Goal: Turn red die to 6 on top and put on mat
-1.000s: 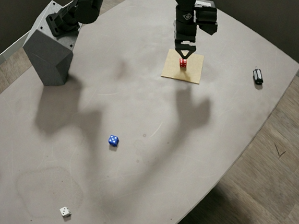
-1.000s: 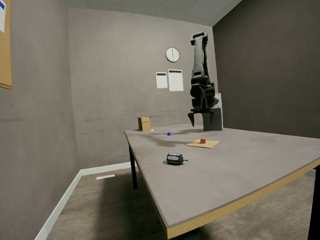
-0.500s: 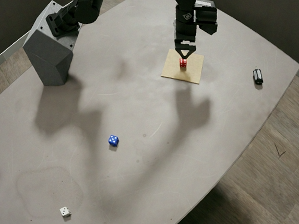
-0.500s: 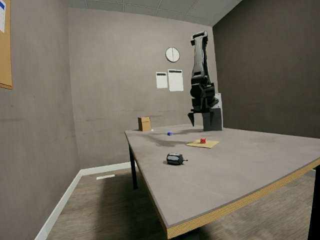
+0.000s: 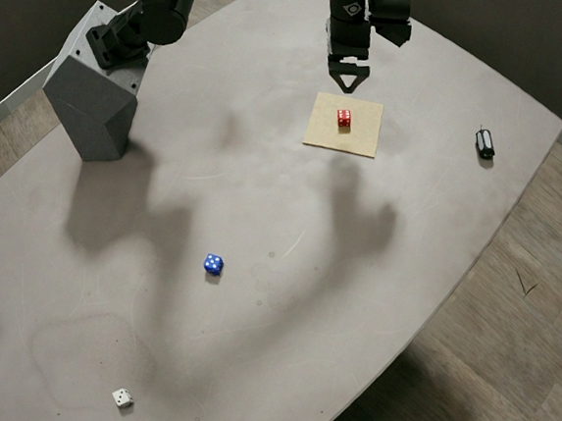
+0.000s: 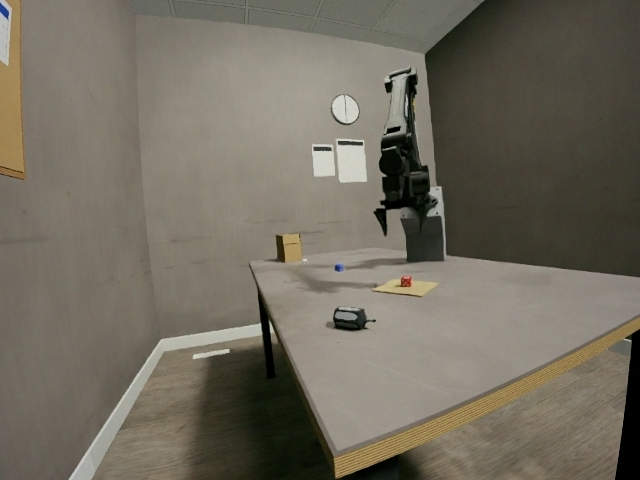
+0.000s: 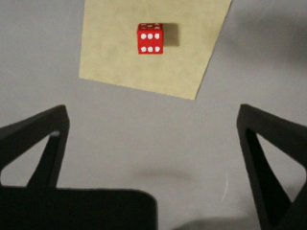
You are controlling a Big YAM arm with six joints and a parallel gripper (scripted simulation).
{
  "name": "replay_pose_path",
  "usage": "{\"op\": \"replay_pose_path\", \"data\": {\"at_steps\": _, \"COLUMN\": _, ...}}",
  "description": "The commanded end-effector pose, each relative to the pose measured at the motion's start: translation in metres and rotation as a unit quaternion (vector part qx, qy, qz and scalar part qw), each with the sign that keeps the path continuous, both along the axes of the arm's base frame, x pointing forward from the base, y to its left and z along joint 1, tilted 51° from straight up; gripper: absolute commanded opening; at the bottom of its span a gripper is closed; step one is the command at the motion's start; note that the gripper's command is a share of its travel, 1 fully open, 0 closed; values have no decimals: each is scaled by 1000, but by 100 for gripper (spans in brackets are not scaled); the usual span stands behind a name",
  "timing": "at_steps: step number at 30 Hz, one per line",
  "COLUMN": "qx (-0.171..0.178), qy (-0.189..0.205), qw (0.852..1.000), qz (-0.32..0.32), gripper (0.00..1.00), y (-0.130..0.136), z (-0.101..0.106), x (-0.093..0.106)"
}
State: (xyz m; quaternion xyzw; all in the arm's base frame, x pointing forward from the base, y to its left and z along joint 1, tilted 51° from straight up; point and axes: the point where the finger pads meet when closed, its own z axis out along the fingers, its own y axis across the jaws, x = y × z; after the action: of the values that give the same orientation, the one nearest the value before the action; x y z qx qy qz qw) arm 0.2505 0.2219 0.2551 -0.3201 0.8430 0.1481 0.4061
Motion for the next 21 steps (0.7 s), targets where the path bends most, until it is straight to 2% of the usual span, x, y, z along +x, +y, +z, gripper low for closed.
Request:
{"op": "replay_pose_path", "data": {"at_steps": 1, "qx": 19, "qy": -17, "qw": 1000, "qz": 2, "gripper": 100, "y": -5, "z": 40, "x": -12}}
{"op": "replay_pose_path", "data": {"at_steps": 8, "qx": 20, "qy": -19, "qw": 1000, "qz": 2, "gripper": 100, "y": -19, "z": 57, "x": -28}}
{"op": "replay_pose_path", "data": {"at_steps": 11, "qx": 11, "qy": -10, "qw": 1000, "qz": 2, "gripper": 100, "y": -17, "z": 51, "x": -26}}
{"op": "replay_pose_path", "data": {"at_steps": 12, "qx": -8, "qy": 10, "qw": 1000, "qz": 3, "gripper": 100, "y": -20, "z": 22, "x": -29}}
{"op": "replay_pose_path", "data": {"at_steps": 21, "qx": 1, "qy": 0, "qw": 1000, "qz": 3, "gripper": 100, "y": -20, "z": 29, "x": -28}}
